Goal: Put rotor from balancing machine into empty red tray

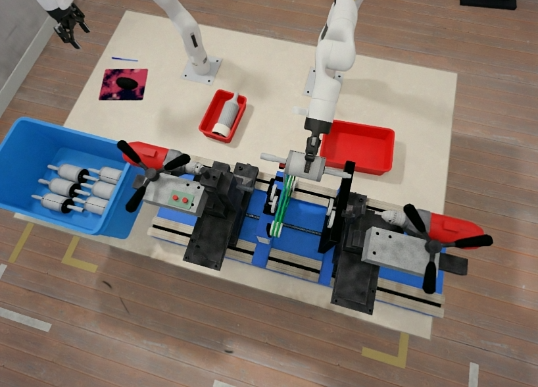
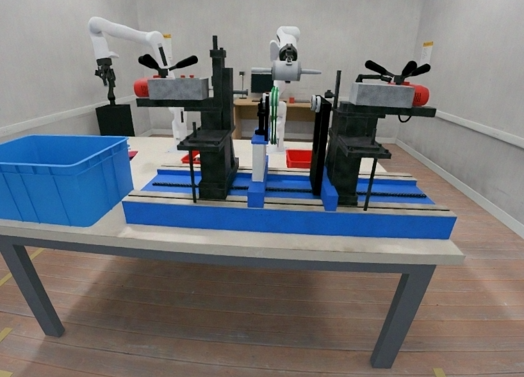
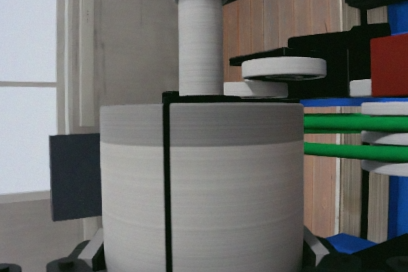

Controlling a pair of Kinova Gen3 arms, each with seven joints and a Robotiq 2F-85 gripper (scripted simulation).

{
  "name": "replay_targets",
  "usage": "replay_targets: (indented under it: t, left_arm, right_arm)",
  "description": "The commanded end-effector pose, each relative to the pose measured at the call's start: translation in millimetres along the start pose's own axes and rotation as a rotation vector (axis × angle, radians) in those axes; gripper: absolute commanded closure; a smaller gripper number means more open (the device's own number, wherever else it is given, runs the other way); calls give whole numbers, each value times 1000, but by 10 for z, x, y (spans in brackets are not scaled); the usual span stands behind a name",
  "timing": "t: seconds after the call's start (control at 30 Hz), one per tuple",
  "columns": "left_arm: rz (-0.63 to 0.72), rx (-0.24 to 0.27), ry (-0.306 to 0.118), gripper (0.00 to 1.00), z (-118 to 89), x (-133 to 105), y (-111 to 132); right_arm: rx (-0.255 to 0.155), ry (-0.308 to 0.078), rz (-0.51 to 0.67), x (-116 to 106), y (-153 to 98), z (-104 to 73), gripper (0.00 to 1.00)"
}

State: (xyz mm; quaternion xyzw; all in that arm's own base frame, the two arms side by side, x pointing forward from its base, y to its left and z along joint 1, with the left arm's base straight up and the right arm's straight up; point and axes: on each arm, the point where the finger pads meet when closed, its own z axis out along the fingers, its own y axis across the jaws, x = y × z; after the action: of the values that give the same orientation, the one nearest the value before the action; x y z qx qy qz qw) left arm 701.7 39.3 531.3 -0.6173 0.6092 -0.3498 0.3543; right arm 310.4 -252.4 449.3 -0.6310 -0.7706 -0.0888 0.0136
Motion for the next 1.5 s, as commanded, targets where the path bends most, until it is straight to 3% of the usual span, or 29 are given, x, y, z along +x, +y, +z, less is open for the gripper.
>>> replay_targets:
  t: [0.0, 1.47]
  left_arm:
    - [1, 7, 0, 903, -94, 2, 14]
    - [1, 7, 0, 903, -1097, 4, 599]
  right_arm:
    - [-1, -2, 0, 1, 1, -7, 2]
    - [-1, -2, 0, 1, 1, -7, 2]
